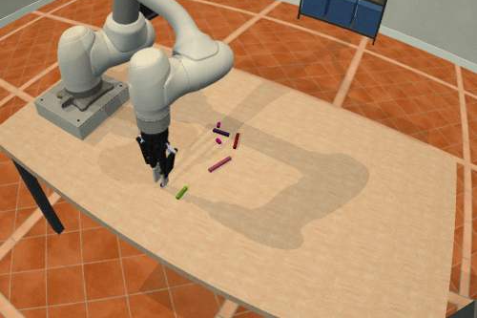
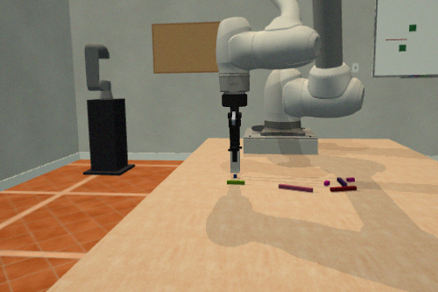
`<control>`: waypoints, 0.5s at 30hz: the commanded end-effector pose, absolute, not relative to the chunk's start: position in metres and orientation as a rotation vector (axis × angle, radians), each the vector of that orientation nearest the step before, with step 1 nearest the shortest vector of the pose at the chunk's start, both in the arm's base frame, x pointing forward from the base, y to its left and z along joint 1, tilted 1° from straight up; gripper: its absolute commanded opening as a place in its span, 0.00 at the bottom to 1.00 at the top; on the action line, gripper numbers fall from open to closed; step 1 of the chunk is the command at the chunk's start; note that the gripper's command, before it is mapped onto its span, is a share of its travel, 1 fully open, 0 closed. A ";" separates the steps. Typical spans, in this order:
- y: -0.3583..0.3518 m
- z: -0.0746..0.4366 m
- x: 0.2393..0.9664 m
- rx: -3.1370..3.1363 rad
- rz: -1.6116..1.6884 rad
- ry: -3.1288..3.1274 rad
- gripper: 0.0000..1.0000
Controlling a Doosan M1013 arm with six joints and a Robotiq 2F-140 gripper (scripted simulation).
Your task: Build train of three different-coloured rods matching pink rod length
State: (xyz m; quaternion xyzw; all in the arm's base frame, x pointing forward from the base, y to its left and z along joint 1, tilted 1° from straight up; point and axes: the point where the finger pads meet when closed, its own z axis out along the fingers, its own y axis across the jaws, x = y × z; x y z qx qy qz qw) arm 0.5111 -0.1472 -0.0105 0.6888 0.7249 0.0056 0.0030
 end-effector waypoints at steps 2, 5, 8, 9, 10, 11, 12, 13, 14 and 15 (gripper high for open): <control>-0.148 -0.012 0.509 2.162 0.015 2.270 0.15; -0.148 -0.013 0.509 2.162 0.015 2.270 0.15; -0.148 -0.014 0.509 2.162 0.015 2.270 0.15; -0.148 -0.014 0.509 2.162 0.015 2.270 0.15; -0.148 -0.015 0.509 2.162 0.015 2.270 0.15; -0.148 -0.016 0.509 2.162 0.015 2.270 0.15; -0.148 -0.017 0.509 2.162 0.015 2.270 0.15; -0.148 -0.018 0.509 2.162 0.015 2.270 0.15; -0.148 -0.019 0.509 2.162 0.015 2.270 0.15; -0.148 -0.020 0.509 2.162 0.015 2.270 0.15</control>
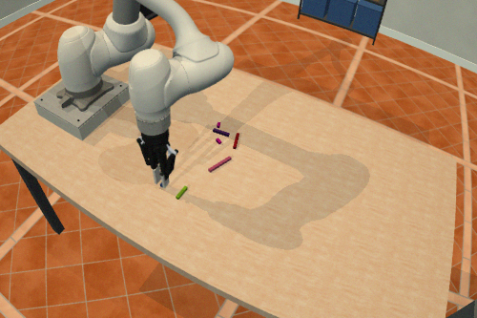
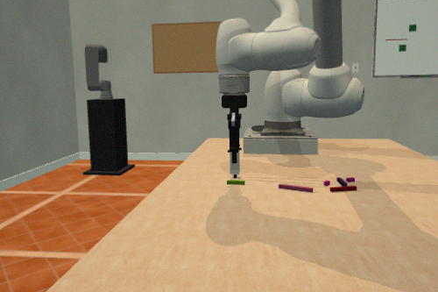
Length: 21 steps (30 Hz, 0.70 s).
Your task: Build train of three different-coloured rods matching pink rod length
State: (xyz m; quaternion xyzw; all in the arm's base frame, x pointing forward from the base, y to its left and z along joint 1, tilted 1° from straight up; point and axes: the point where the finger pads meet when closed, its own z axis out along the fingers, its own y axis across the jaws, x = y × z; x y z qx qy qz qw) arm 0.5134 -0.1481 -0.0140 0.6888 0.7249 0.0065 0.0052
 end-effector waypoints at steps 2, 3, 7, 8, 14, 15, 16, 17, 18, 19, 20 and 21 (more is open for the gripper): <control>-0.148 -0.022 0.509 2.162 0.015 2.270 0.15; -0.148 -0.023 0.509 2.162 0.015 2.270 0.15; -0.148 -0.026 0.509 2.162 0.015 2.270 0.15; -0.148 -0.026 0.509 2.162 0.015 2.270 0.15; -0.148 -0.028 0.509 2.162 0.015 2.270 0.15; -0.148 -0.028 0.509 2.162 0.015 2.270 0.15; -0.148 -0.028 0.509 2.162 0.015 2.270 0.15; -0.148 -0.028 0.509 2.162 0.015 2.270 0.15; -0.148 -0.028 0.509 2.162 0.015 2.270 0.15; -0.148 -0.028 0.509 2.162 0.015 2.270 0.15; -0.148 -0.028 0.509 2.162 0.015 2.270 0.15; -0.148 -0.028 0.509 2.162 0.015 2.270 0.15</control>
